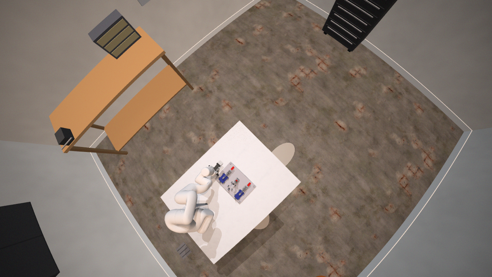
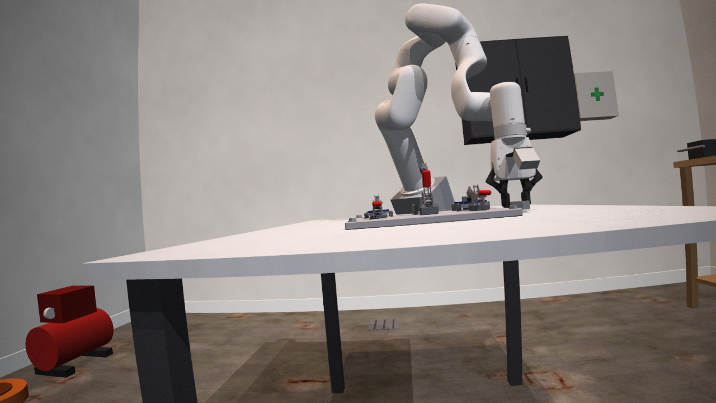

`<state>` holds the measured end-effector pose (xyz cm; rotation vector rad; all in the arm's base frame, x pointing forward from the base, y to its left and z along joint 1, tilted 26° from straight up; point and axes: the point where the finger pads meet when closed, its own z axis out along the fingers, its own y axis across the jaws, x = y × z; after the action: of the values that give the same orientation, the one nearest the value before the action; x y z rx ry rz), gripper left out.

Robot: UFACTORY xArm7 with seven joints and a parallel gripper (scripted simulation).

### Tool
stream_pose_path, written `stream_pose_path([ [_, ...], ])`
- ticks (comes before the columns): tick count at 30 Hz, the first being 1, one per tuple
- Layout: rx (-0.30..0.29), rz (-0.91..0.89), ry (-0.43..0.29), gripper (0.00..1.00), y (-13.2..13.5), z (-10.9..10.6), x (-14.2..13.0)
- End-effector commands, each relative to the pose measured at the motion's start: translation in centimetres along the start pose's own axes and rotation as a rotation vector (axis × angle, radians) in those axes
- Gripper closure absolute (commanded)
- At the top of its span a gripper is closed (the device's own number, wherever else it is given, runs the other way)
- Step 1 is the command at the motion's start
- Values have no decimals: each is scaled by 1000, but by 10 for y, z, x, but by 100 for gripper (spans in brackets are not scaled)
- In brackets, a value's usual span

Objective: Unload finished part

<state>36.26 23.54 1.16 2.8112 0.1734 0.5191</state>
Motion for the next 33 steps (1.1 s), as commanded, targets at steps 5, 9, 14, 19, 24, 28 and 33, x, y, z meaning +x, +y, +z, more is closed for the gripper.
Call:
stream_pose_path([
  [5, 2, 0, 2, 100, -1, 2, 1],
  [9, 2, 0, 2, 100, -1, 3, 1],
  [14, 2, 0, 2, 100, -1, 4, 1],
  [19, 2, 0, 2, 100, -1, 4, 1],
  [24, 2, 0, 2, 100, -1, 4, 1],
  [28, 2, 0, 2, 100, -1, 4, 1],
  [33, 2, 0, 2, 31, -1, 4, 1],
])
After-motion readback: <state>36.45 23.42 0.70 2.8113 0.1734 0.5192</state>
